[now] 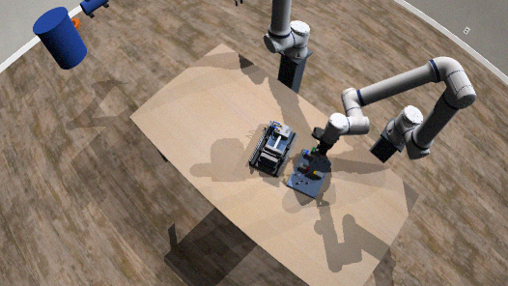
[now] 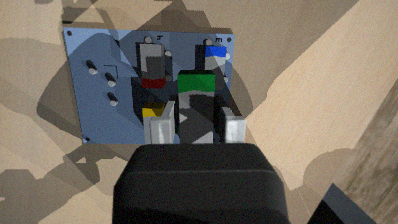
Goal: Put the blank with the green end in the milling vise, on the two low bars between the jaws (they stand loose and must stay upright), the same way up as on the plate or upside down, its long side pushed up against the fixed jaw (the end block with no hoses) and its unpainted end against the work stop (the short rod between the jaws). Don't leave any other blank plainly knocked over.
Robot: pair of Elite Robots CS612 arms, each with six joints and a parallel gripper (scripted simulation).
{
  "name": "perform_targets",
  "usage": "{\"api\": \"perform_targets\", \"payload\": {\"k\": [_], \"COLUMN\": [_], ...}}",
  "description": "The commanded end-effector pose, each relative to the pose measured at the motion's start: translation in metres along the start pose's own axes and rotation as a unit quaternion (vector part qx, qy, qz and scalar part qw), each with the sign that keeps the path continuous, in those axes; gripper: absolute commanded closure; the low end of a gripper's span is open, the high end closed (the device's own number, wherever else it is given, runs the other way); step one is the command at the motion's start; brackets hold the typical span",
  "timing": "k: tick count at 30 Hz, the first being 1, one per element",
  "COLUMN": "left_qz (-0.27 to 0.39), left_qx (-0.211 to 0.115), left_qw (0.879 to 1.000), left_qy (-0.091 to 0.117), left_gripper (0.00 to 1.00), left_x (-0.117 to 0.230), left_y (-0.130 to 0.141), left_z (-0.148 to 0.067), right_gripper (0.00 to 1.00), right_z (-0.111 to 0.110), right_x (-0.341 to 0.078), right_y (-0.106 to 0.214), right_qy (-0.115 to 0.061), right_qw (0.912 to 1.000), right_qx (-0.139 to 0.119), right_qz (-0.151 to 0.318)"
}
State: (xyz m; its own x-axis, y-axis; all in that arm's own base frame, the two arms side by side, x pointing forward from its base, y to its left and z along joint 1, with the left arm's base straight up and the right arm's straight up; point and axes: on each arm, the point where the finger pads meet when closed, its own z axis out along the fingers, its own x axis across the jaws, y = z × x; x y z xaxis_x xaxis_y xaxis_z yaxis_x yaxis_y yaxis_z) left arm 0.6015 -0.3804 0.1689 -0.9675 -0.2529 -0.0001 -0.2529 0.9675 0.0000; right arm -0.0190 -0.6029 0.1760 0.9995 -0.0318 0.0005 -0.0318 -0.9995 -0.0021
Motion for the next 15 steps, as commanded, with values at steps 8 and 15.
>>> {"api": "perform_targets", "payload": {"k": [8,15], "left_qz": [0.0,0.0], "left_qx": [0.001,0.001], "left_qw": [1.0,1.0], "left_qy": [0.0,0.0], "left_gripper": [1.0,1.0], "left_x": [-0.011,-0.018], "left_y": [-0.026,-0.046], "left_z": [0.0,0.0], "right_gripper": [0.0,0.0], "right_z": [-0.001,-0.001], "right_x": [0.0,0.0], "right_y": [0.001,0.001], "right_qy": [0.0,0.0], "right_qw": [1.0,1.0], "right_qx": [-0.001,-0.001], "right_qz": [0.0,0.0]}}
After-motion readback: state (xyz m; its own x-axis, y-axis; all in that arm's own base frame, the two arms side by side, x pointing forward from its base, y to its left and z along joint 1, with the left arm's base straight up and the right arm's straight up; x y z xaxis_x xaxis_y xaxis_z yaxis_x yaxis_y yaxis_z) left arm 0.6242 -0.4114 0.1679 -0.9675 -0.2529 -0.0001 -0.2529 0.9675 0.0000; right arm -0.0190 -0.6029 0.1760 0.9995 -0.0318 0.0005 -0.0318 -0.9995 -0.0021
